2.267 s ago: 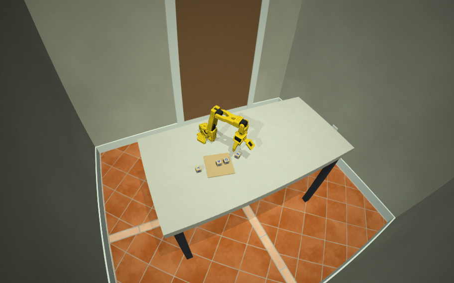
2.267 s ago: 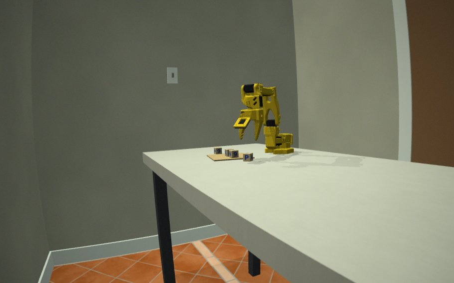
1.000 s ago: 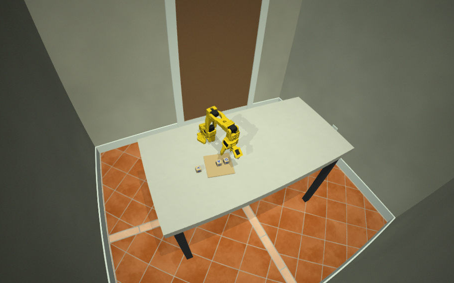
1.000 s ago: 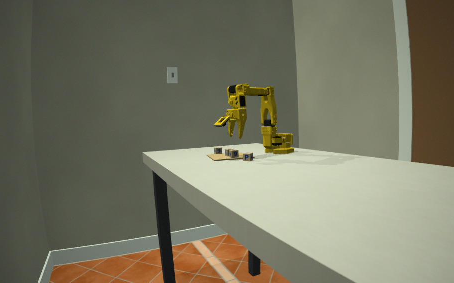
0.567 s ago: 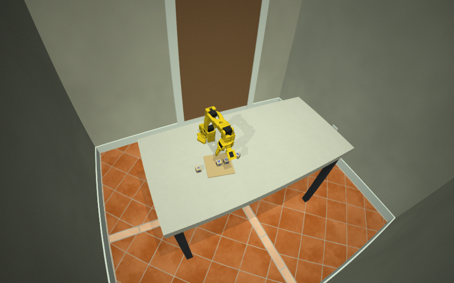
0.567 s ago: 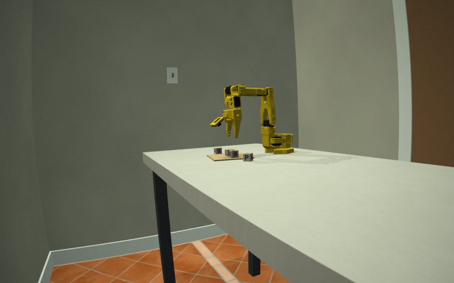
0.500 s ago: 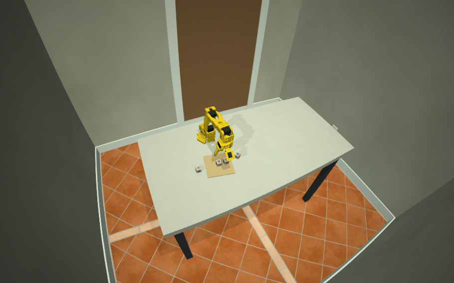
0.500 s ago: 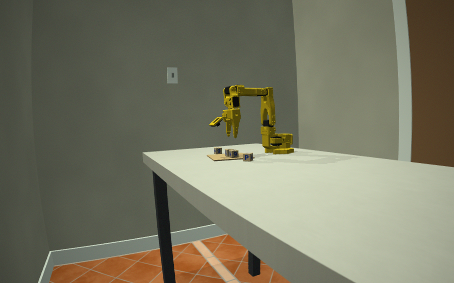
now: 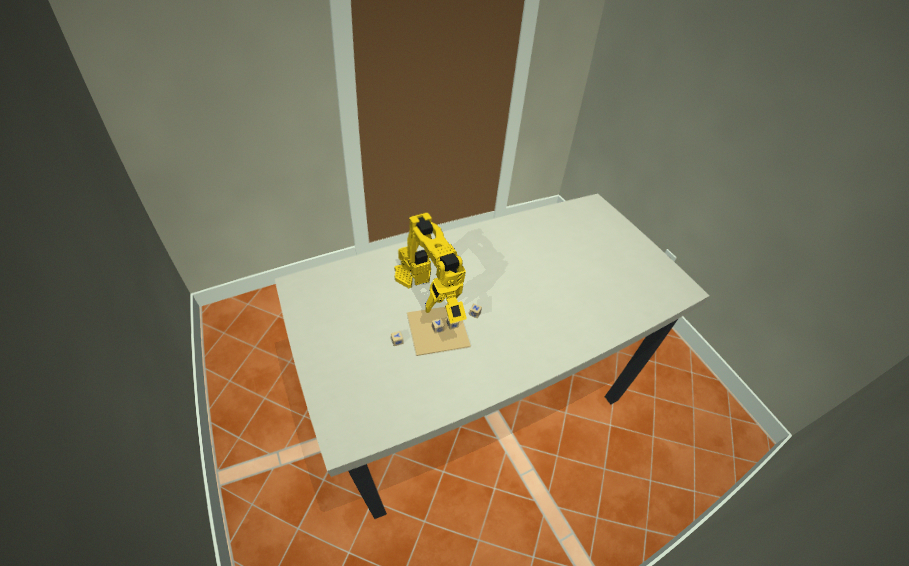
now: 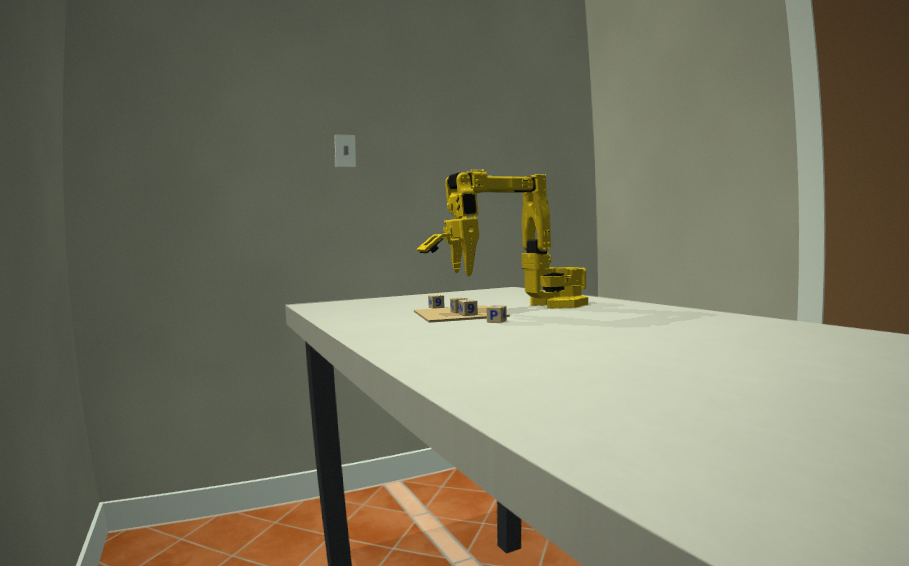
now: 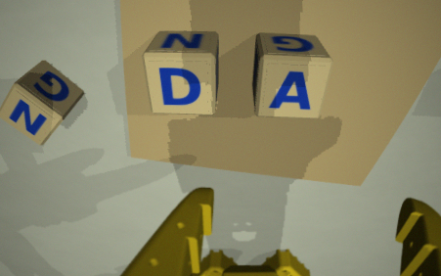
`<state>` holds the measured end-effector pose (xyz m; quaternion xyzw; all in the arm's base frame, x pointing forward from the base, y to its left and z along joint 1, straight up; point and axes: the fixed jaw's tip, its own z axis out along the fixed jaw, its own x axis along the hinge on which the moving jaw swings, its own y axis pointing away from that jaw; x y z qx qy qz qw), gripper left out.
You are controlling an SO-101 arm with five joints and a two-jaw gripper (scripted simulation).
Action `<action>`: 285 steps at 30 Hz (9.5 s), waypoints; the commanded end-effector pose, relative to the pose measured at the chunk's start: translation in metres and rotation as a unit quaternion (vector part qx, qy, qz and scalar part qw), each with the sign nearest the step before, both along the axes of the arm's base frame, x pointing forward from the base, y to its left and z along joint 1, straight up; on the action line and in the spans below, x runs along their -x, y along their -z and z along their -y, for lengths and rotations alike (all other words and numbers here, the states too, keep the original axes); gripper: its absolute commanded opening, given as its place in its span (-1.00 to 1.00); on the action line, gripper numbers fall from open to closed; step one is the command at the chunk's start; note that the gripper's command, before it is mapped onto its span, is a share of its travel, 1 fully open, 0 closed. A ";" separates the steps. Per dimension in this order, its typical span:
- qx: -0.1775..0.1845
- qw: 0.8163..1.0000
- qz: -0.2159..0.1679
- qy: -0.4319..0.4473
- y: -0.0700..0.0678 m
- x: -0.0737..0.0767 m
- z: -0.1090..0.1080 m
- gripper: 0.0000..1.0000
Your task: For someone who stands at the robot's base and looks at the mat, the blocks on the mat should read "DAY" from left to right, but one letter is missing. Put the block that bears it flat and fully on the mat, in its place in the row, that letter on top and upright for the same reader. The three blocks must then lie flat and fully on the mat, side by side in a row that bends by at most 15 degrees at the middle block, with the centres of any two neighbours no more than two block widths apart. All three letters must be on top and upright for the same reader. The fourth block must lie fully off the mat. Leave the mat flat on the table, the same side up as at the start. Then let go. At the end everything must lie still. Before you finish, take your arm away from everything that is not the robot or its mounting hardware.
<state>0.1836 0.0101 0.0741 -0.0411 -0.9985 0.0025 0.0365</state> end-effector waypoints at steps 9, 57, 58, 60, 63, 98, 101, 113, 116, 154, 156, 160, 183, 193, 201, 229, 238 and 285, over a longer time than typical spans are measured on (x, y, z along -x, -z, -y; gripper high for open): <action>-0.001 0.998 0.059 0.007 -0.019 -0.009 0.004 -0.36; 0.019 0.963 0.073 0.258 -0.015 -0.014 0.117 -0.36; 0.019 0.963 0.073 0.258 -0.015 -0.014 0.117 -0.36; 0.020 0.963 0.077 0.258 -0.017 -0.014 0.117 -0.36; 0.024 0.961 0.093 0.258 -0.023 -0.015 0.117 -0.36; 0.084 0.916 0.308 0.243 -0.111 -0.006 0.112 -0.36; 0.084 0.917 0.308 0.241 -0.111 -0.006 0.112 -0.36; 0.091 0.923 0.305 0.216 -0.111 -0.006 0.113 -0.36; 0.094 0.926 0.304 0.203 -0.111 -0.006 0.113 -0.36; 0.178 0.939 0.239 -0.173 -0.102 -0.002 0.121 -0.36; 0.184 0.933 0.231 -0.207 -0.102 -0.001 0.122 -0.36; 0.189 0.926 0.222 -0.241 -0.101 -0.001 0.123 -0.36; 0.231 0.755 0.107 -0.605 -0.095 0.003 0.137 -0.36; 0.233 0.649 0.057 -0.722 -0.093 0.003 0.143 -0.36; 0.229 0.530 0.007 -0.817 -0.092 0.003 0.148 -0.36; 0.191 0.193 -0.105 -0.957 -0.089 0.000 0.161 -0.36; 0.177 0.106 -0.129 -0.970 -0.088 -0.002 0.163 -0.36; 0.135 0.003 -0.136 -0.981 -0.075 -0.005 0.167 -0.36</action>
